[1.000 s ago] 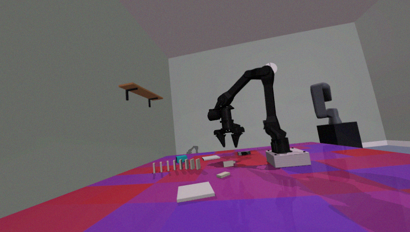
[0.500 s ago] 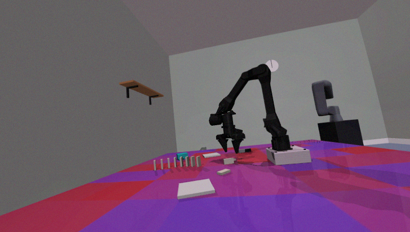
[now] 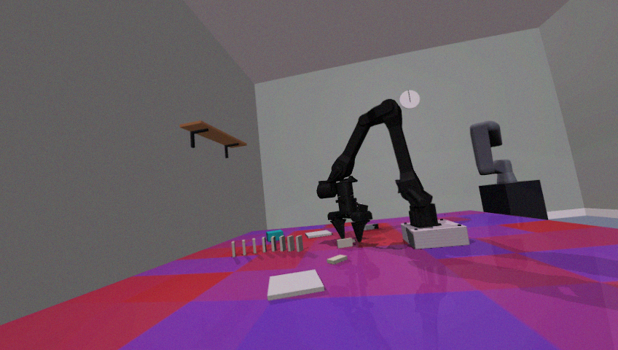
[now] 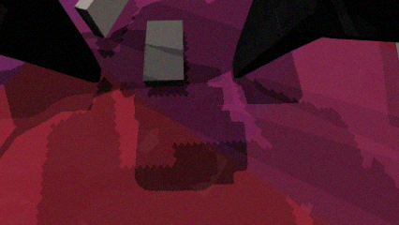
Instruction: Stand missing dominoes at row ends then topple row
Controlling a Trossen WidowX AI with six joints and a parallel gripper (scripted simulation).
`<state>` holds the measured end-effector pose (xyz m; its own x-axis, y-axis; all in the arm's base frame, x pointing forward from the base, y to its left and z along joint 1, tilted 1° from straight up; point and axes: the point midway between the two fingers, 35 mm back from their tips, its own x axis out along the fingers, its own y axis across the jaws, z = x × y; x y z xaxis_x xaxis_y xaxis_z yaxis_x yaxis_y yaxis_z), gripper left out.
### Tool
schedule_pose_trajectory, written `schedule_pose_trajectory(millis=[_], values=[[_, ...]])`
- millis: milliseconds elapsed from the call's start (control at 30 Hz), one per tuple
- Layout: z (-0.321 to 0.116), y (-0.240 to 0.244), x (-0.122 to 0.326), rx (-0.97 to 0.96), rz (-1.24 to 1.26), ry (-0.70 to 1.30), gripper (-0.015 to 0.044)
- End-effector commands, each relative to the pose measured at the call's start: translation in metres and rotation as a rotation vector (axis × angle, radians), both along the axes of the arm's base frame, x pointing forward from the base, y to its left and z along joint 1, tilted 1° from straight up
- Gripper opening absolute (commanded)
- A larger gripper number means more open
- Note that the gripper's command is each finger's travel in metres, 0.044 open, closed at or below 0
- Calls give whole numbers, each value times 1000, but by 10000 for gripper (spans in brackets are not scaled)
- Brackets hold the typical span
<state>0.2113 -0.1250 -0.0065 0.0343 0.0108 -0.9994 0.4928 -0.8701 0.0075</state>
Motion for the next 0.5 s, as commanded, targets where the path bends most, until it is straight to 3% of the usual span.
schedule_pose_trajectory(millis=[0, 133, 467], values=[[-5, 1, -2, 0, -3, 5, 440], [-5, 1, -2, 0, -3, 5, 440], [-5, 1, -2, 0, -3, 5, 177]])
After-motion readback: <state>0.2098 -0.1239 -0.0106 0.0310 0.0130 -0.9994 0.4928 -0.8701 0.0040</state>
